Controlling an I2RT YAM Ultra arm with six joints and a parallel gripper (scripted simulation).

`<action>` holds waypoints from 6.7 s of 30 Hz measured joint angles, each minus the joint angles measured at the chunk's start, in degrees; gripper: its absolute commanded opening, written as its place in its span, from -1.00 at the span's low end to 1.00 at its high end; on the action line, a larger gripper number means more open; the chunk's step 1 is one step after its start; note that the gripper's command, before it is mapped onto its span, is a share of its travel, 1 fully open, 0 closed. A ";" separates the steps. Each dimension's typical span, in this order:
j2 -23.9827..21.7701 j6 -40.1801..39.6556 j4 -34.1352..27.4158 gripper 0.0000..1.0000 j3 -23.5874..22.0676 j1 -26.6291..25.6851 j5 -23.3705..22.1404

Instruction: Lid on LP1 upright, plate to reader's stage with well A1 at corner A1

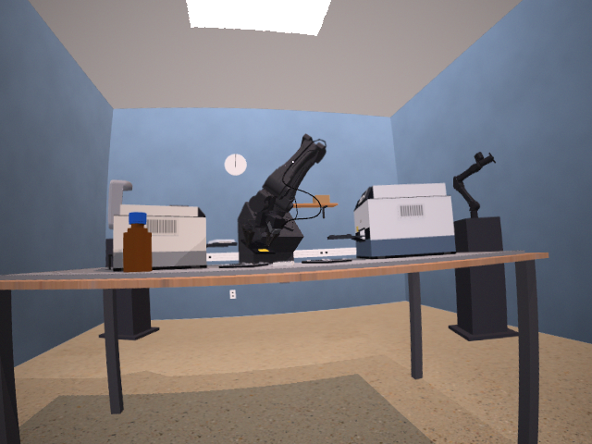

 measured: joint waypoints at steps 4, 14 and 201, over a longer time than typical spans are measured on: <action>-1.68 2.14 0.57 0.71 -0.63 2.14 0.72; -4.85 6.80 1.11 0.71 -1.62 6.34 2.23; -25.86 58.77 15.39 0.71 -8.07 57.20 21.77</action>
